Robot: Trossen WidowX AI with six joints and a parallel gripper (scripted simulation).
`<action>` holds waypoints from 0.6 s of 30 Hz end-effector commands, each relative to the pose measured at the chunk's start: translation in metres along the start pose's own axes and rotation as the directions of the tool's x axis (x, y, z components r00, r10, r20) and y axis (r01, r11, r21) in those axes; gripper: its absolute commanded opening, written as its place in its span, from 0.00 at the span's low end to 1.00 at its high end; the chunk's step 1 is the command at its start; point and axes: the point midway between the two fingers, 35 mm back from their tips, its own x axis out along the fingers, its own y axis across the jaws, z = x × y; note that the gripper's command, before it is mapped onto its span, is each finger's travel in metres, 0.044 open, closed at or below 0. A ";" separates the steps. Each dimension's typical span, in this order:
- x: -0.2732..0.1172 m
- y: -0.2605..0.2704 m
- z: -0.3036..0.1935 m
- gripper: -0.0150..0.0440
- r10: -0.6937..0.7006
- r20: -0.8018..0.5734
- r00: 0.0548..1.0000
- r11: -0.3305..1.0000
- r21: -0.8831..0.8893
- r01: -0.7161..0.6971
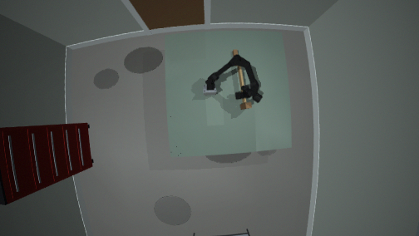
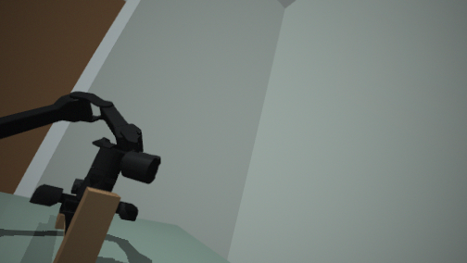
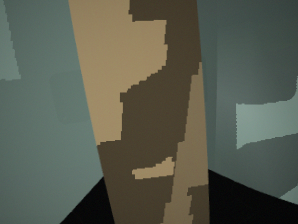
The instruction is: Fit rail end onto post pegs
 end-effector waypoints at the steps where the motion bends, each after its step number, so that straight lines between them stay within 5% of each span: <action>1: -0.003 -0.001 -0.003 0.25 -0.010 -0.005 1.000 1.000 -0.002 0.010; 3: -0.003 -0.001 -0.004 0.25 -0.010 -0.005 1.000 1.000 -0.002 0.010; 18: 0.000 0.000 -0.001 0.92 0.000 0.000 1.000 1.000 0.000 0.000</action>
